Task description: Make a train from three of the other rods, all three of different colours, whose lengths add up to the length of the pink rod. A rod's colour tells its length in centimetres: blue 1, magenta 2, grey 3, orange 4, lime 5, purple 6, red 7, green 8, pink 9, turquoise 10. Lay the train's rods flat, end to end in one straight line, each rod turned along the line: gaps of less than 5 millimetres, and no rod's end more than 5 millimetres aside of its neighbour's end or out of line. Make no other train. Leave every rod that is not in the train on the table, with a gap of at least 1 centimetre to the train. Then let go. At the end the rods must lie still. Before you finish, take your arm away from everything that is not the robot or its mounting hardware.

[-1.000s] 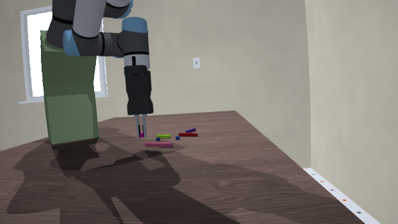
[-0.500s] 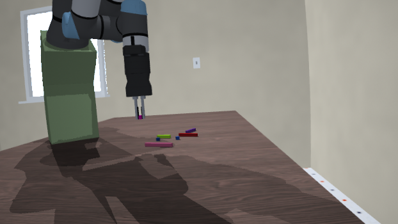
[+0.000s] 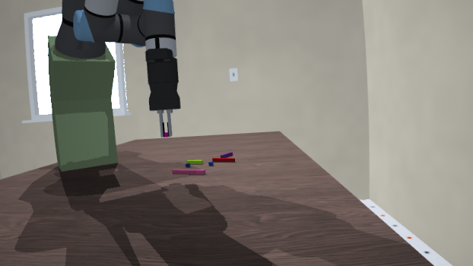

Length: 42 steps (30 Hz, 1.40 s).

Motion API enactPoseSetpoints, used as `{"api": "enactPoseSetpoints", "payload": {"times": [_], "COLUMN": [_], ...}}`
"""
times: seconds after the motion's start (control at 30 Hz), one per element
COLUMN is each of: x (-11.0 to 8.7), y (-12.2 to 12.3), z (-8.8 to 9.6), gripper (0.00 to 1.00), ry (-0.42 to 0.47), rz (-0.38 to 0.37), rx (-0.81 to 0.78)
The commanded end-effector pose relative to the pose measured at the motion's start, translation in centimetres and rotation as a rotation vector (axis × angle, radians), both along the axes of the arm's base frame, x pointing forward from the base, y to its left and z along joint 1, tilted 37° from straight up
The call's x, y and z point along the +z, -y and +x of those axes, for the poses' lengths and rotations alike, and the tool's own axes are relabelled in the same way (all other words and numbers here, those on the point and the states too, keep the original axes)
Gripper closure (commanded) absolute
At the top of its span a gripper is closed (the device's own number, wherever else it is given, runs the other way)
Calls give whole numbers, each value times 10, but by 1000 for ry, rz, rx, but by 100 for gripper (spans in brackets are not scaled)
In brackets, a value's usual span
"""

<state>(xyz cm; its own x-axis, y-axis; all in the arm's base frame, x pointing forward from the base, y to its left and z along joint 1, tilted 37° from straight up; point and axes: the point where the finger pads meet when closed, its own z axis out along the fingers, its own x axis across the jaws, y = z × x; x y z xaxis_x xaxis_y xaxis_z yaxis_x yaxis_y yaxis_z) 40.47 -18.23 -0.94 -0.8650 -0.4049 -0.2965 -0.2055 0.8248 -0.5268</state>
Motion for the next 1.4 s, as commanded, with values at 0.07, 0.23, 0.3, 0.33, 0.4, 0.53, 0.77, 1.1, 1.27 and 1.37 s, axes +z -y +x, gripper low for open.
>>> {"api": "enactPoseSetpoints", "payload": {"times": [0.07, 0.23, 0.3, 0.33, 0.4, 0.53, 0.77, 1.1, 1.27, 1.37], "x": [0, -2, -3, -4, -6, -7, -8, -7, -7, -7], "y": [0, -8, -16, -21, -32, -46, -95, -113, -113, -113], "z": [0, 8, 16, 20, 30, 41, 73, 82, 82, 82], "gripper": [76, 76, 76, 76, 76, 76, 76, 76, 76, 76], "ry": [0, -17, -33, -42, -62, -83, -143, -160, -160, -160], "rz": [-1, -15, -28, -36, -56, -78, -159, -189, -189, -189], "rx": [1, 31, 57, 74, 111, 152, 283, 326, 326, 326]}}
